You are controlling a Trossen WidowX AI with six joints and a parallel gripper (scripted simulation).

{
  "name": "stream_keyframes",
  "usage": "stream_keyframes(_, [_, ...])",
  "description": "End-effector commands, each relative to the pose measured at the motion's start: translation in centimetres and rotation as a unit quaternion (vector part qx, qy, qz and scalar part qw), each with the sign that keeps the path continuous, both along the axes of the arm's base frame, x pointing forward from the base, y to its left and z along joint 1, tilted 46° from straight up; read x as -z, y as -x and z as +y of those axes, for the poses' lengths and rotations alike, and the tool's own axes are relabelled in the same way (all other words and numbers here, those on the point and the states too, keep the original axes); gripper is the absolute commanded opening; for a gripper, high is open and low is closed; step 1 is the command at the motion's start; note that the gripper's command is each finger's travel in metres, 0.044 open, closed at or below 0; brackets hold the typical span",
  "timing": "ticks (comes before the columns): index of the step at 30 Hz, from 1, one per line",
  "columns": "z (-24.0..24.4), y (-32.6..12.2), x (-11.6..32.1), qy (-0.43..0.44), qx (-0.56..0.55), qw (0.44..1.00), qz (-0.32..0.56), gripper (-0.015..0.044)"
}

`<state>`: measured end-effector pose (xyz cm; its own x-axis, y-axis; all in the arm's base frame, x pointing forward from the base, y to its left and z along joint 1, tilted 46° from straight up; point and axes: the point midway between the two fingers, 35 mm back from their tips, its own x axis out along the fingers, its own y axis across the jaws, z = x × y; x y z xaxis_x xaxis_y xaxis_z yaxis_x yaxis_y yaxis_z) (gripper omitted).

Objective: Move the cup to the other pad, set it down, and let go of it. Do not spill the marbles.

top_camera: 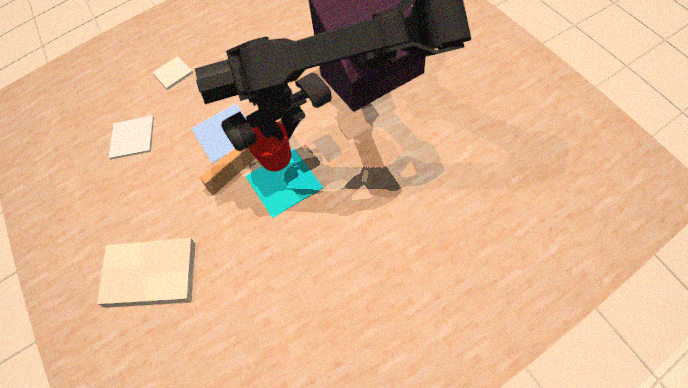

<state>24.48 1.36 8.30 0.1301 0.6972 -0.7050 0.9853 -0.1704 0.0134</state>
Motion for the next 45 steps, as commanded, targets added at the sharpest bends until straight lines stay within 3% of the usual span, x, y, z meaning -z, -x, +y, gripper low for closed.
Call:
stream_keyframes(1, [0.4,0.1,0.0,-0.002,0.001,1.000,0.000,0.0000])
stream_keyframes(45, [4.4,-0.8,3.9,-0.002,0.001,1.000,0.000,0.0000])
